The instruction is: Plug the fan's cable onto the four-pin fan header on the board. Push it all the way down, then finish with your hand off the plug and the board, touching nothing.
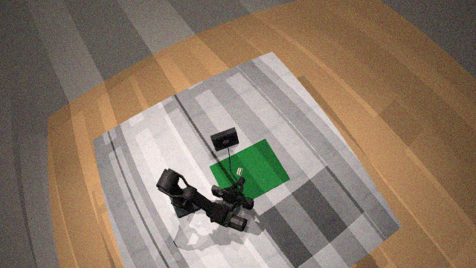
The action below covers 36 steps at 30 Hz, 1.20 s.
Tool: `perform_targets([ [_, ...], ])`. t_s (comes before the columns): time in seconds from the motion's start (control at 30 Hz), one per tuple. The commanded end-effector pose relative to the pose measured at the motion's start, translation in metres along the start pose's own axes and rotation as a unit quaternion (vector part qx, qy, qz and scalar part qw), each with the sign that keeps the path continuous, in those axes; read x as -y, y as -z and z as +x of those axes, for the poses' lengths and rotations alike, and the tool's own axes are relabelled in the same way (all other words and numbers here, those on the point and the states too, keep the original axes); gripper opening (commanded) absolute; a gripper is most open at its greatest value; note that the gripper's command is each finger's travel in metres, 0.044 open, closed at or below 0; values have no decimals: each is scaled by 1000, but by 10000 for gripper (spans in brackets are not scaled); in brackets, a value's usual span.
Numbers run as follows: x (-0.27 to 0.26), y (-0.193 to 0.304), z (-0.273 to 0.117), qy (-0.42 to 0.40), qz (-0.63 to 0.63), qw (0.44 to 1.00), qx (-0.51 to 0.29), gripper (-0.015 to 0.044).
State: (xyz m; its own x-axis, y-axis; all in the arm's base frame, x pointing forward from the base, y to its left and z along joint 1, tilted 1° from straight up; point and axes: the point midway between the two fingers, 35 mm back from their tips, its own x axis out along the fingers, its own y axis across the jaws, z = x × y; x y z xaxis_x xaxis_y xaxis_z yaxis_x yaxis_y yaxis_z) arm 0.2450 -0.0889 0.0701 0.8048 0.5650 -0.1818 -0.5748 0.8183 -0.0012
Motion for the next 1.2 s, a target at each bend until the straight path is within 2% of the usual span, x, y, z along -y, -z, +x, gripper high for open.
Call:
perform_targets([
  [0.0,-2,5,1,-1,5,1000,2,0],
  [1.17,-2,32,7,-1,6,1000,2,0],
])
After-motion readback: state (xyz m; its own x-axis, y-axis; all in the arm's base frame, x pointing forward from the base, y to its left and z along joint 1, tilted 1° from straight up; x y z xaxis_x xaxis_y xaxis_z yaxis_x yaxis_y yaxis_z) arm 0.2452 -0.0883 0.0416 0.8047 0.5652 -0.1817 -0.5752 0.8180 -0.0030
